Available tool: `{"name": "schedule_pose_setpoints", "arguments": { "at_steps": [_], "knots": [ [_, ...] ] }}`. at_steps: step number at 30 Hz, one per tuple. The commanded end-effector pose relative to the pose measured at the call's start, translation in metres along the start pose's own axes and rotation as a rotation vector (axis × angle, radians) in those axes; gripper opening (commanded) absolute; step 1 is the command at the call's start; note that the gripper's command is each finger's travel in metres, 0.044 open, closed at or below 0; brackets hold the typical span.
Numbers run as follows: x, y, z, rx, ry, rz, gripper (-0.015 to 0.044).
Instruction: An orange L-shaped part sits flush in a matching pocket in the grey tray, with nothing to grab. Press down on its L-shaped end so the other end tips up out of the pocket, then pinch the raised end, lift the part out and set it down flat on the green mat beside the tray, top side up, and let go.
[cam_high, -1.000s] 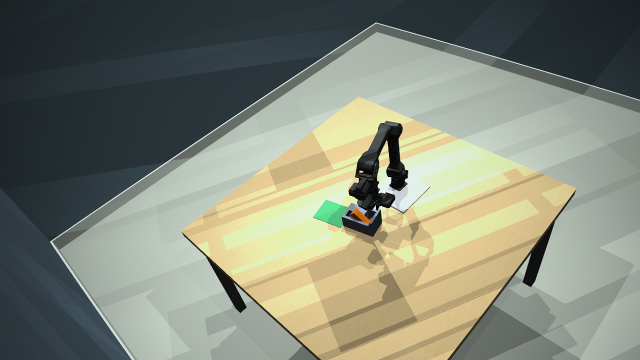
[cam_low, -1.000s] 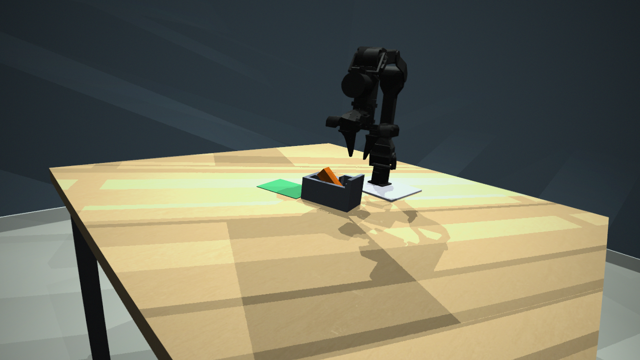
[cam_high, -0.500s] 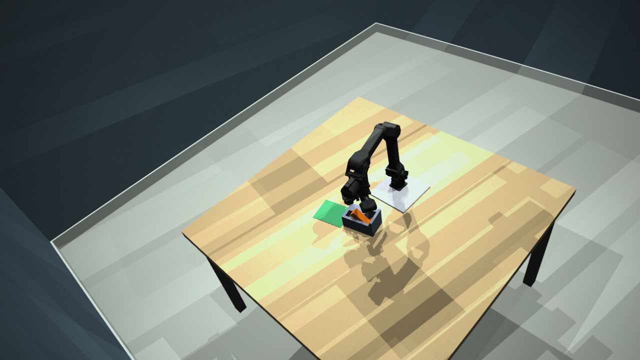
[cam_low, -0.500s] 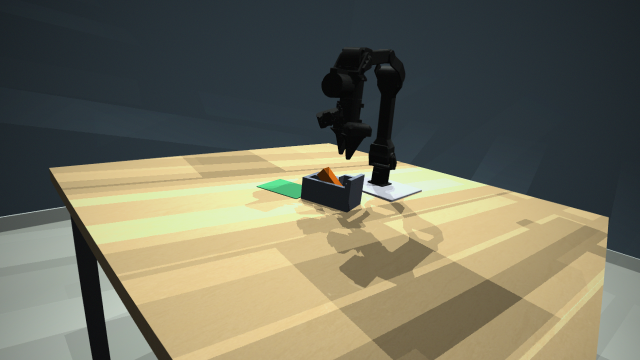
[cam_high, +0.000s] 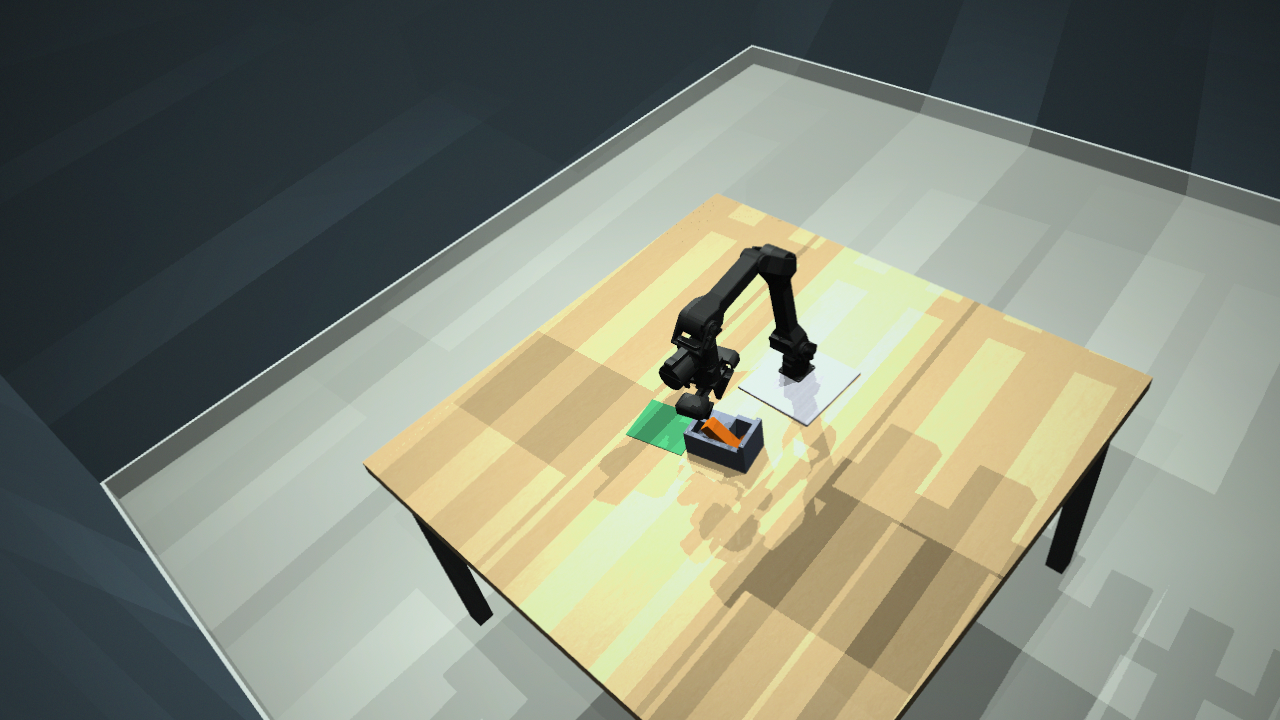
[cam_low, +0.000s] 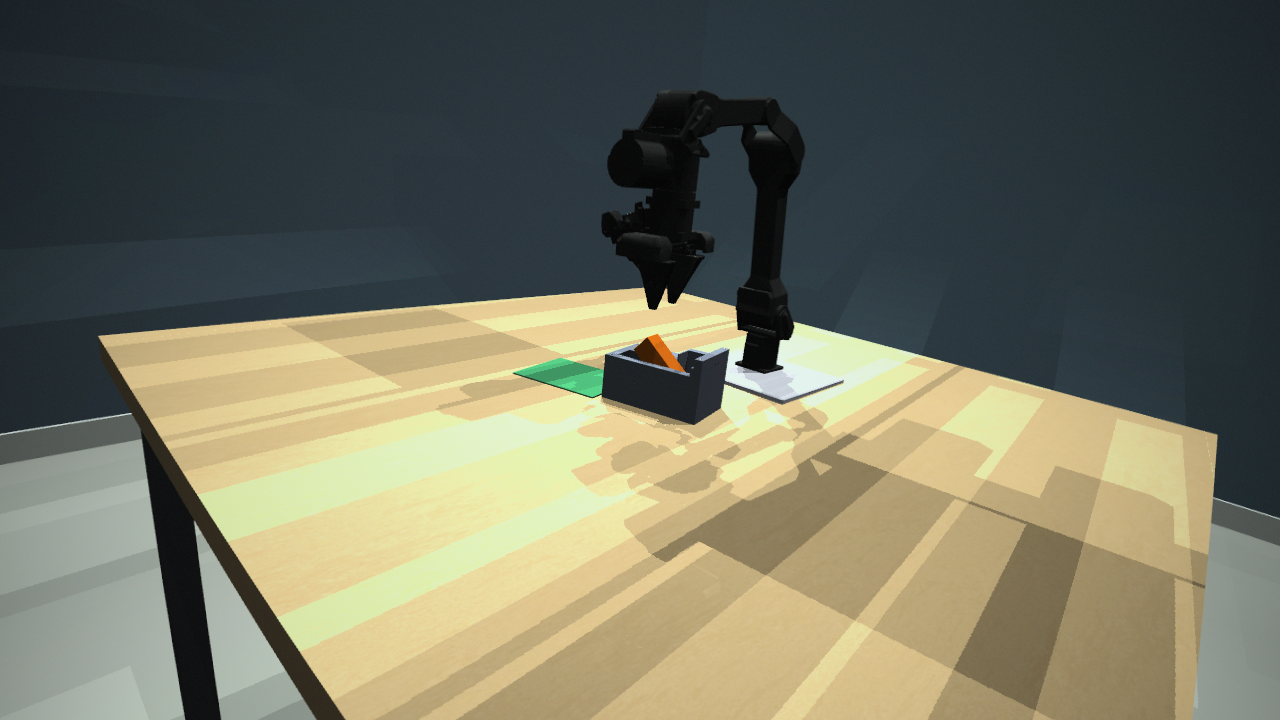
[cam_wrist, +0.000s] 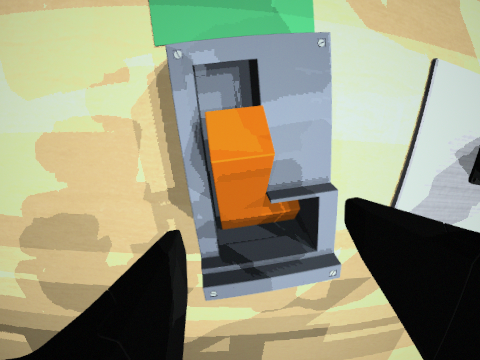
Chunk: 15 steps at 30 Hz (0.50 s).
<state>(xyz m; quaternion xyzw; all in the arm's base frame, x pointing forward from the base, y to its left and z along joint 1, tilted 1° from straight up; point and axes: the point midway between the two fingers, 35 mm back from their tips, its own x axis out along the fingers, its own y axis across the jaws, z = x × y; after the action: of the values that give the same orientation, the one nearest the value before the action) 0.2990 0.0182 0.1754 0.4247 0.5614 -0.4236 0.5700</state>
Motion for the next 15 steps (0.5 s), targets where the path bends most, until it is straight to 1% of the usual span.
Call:
{"name": "schedule_pose_setpoints", "arguments": {
  "at_steps": [1, 8, 15],
  "knots": [
    [-0.001, 0.002, 0.002, 0.043, -0.005, 0.009, 0.028],
    [0.027, 0.002, 0.002, 0.043, -0.005, 0.009, 0.028],
    [0.032, 0.003, 0.002, 0.043, -0.005, 0.009, 0.028]
  ]
}}
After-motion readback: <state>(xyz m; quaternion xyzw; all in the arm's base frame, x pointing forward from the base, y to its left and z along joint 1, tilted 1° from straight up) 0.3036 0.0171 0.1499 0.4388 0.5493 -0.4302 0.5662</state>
